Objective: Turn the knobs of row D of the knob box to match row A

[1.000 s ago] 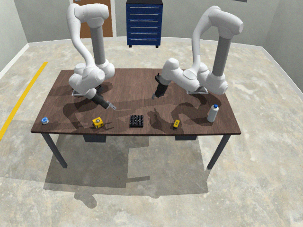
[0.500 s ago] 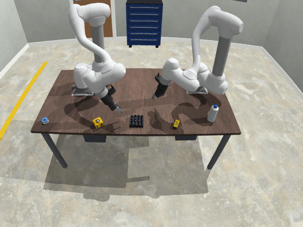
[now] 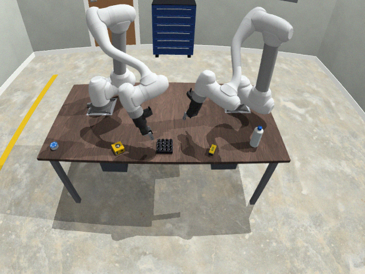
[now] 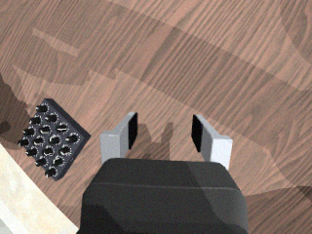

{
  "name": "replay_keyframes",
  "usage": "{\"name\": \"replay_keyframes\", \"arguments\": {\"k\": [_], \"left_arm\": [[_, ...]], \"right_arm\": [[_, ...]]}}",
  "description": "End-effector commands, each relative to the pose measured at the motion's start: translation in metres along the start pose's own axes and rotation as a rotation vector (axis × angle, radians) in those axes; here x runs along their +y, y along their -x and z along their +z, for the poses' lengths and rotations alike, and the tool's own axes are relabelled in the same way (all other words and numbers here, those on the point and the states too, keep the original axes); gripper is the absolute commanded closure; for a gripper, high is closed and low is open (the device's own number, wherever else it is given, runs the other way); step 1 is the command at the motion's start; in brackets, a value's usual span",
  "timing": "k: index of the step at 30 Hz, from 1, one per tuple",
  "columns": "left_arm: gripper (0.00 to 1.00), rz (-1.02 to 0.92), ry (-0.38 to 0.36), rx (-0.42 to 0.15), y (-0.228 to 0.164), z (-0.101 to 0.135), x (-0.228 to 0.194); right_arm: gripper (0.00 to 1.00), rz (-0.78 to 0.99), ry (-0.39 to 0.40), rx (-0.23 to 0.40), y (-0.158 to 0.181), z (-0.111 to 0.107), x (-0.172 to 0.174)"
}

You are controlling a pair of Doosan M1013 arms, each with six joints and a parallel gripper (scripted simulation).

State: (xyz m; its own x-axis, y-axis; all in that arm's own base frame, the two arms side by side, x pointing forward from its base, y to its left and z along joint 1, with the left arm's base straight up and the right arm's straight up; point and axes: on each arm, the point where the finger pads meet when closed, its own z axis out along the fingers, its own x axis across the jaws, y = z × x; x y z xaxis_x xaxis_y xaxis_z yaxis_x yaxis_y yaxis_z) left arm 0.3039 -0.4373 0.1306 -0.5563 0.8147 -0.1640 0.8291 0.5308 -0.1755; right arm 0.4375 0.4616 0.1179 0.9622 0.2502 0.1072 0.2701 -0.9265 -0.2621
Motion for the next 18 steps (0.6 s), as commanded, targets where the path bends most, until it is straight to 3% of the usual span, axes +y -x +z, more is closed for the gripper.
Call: {"name": "replay_keyframes", "arguments": {"k": [1,15,18], "left_arm": [[0.00,0.000,0.000,-0.001,0.001,-0.001,0.000],[0.00,0.000,0.000,-0.001,0.001,-0.001,0.000],[0.00,0.000,0.000,-0.001,0.001,-0.001,0.000]], "right_arm": [[0.00,0.031,0.039,-0.012,-0.002,0.004,-0.006],[0.00,0.237,0.241,-0.064,-0.017,0.044,-0.049],[0.00,0.248,0.252,-0.067,-0.018,0.046,-0.051]]}}
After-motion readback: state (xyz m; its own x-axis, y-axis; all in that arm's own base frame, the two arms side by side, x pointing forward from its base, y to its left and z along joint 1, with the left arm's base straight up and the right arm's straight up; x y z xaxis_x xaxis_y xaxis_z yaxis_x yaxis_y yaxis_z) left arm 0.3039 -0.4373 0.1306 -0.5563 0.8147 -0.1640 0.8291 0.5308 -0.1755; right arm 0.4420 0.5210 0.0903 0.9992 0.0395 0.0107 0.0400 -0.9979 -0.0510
